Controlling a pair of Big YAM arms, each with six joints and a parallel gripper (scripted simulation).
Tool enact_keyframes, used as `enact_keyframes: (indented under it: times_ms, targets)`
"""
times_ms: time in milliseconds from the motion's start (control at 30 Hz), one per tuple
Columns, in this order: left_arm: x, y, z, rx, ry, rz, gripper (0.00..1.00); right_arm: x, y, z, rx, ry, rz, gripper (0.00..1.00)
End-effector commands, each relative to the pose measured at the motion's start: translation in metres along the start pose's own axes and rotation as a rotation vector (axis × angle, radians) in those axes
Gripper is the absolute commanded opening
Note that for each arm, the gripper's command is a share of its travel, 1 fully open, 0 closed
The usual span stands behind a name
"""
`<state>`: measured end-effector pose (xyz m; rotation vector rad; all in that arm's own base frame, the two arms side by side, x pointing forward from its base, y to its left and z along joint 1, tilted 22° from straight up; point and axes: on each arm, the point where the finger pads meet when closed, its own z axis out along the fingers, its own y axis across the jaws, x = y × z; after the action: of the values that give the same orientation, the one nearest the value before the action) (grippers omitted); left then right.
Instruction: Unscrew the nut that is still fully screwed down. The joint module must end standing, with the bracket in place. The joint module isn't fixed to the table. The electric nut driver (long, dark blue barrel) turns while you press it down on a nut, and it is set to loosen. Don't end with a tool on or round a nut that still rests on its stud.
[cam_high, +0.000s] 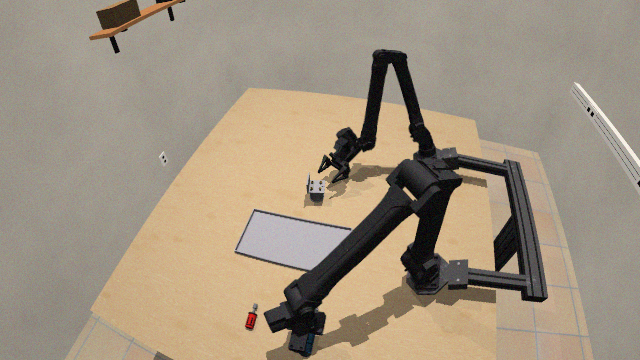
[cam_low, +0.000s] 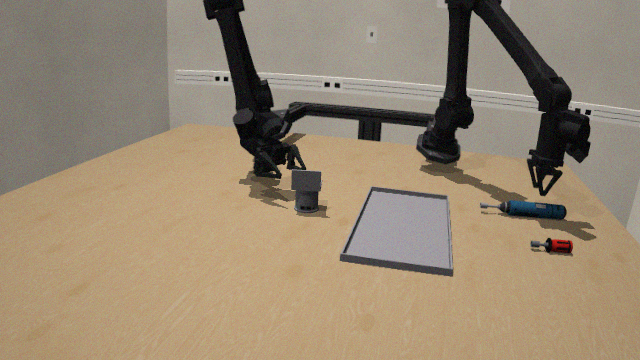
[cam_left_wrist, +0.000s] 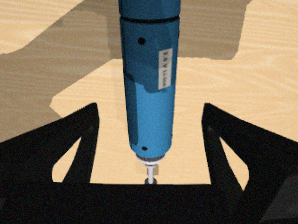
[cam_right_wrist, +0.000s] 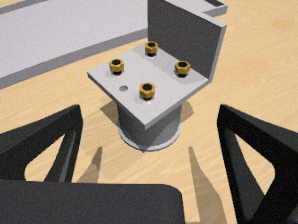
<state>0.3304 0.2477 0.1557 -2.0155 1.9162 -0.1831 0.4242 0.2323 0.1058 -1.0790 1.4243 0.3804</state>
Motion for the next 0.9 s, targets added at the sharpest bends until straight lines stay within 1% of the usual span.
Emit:
enact_keyframes:
  times_ms: [0, 133, 167, 200, 300, 333, 700, 733, 767, 867]
  targets:
    - [-0.007, -0.01, -0.009, 0.025, -0.016, 0.003, 0.65, -0.015, 0.003, -0.001, -0.007, -0.01, 0.002, 0.86]
    - [-0.007, -0.01, -0.009, 0.025, -0.016, 0.003, 0.65, -0.024, 0.004, -0.004, -0.008, -0.009, 0.003, 0.86]
    - [-0.007, -0.01, -0.009, 0.025, -0.016, 0.003, 0.65, -0.025, 0.0, -0.004, 0.0, -0.01, -0.001, 0.86]
    - [-0.007, -0.01, -0.009, 0.025, -0.016, 0.003, 0.65, -0.01, 0.003, -0.002, -0.009, 0.016, 0.018, 0.86]
    - [-0.007, -0.01, -0.009, 0.025, -0.016, 0.003, 0.65, -0.01, 0.002, -0.002, -0.008, 0.016, 0.018, 0.86]
    - [-0.007, -0.01, -0.009, 0.025, -0.016, 0.003, 0.65, -0.028, -0.001, -0.004, -0.001, -0.013, -0.001, 0.86]
    - [-0.007, -0.01, -0.009, 0.025, -0.016, 0.003, 0.65, -0.055, 0.002, -0.011, -0.005, -0.013, 0.0, 0.86]
    - [-0.007, -0.01, -0.009, 0.025, -0.016, 0.003, 0.65, -0.054, 0.0, -0.012, 0.0, -0.011, -0.001, 0.86]
    - [-0.007, -0.01, -0.009, 0.025, -0.016, 0.003, 0.65, -0.039, 0.003, -0.01, -0.009, 0.016, 0.018, 0.86]
    - [-0.007, -0.01, -0.009, 0.025, -0.016, 0.003, 0.65, -0.039, 0.002, -0.01, -0.008, 0.016, 0.018, 0.86]
